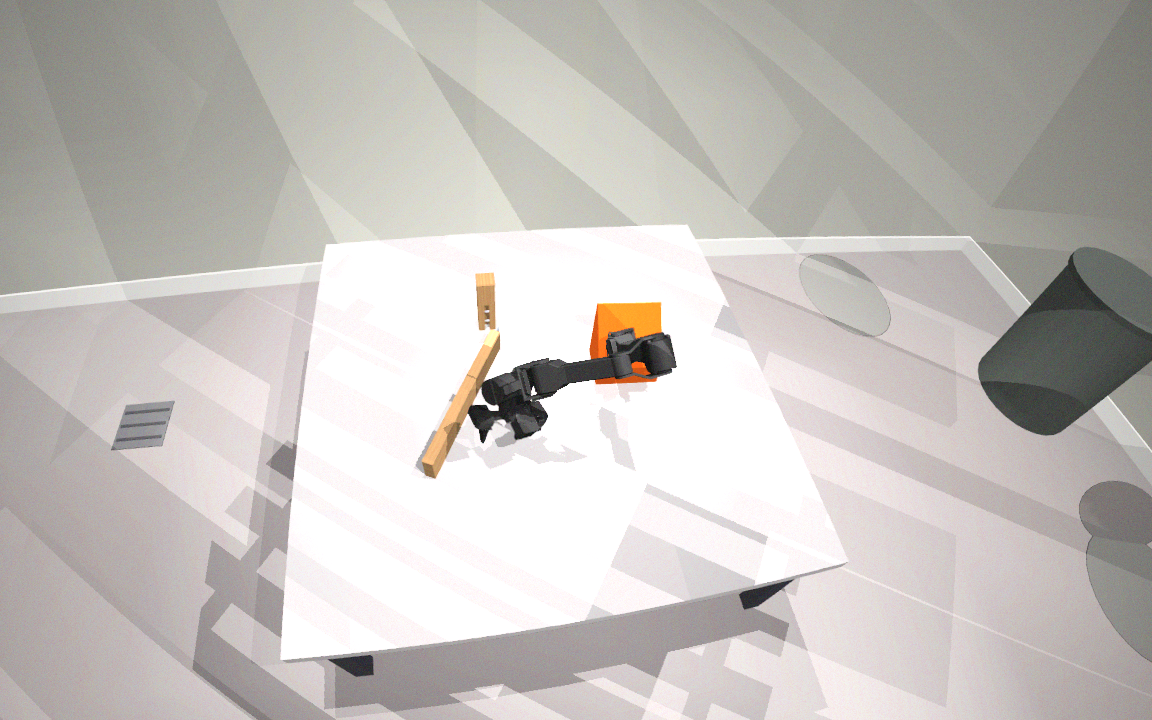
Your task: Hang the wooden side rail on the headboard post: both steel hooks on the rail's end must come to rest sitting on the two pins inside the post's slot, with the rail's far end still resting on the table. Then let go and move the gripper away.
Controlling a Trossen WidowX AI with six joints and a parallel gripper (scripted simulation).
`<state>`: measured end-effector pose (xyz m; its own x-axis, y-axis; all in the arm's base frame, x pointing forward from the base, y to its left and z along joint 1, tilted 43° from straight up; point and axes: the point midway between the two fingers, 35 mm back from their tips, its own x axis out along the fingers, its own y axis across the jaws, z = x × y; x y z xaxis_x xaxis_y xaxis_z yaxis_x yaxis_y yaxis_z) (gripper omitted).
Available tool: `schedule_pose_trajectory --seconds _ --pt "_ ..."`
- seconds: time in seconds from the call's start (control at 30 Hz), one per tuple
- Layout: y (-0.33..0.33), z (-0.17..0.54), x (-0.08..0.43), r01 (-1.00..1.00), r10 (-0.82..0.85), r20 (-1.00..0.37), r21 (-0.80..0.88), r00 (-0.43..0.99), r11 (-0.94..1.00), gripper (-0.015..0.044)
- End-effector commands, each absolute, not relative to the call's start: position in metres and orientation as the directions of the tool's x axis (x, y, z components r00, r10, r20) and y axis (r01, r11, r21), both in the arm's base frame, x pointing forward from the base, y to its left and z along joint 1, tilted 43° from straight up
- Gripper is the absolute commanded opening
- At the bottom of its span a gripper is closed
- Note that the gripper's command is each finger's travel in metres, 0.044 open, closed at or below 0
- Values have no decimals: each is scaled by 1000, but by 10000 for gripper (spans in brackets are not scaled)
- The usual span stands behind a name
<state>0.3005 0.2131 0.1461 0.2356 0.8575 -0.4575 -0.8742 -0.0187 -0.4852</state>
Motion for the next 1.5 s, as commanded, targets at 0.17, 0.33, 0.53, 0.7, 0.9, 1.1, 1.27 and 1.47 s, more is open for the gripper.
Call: schedule_pose_trajectory --seconds 0.17,0.33,0.53,0.7,0.9,1.1,1.27,1.47 --pt "111 80 341 -748 717 -580 -652 386 -124 440" --pt "66 55 346 -694 654 -623 -690 428 -203 440" --pt "13 26 340 -637 581 -671 -706 461 -309 440" --pt "-29 3 328 -594 526 -706 -698 475 -400 440" --pt "-73 -23 304 -542 469 -741 -671 480 -506 440" --pt "-107 -46 276 -490 428 -767 -637 478 -594 440" --pt "-108 -46 275 -488 427 -768 -636 478 -597 440" --pt "-108 -46 275 -488 427 -768 -636 478 -597 440"
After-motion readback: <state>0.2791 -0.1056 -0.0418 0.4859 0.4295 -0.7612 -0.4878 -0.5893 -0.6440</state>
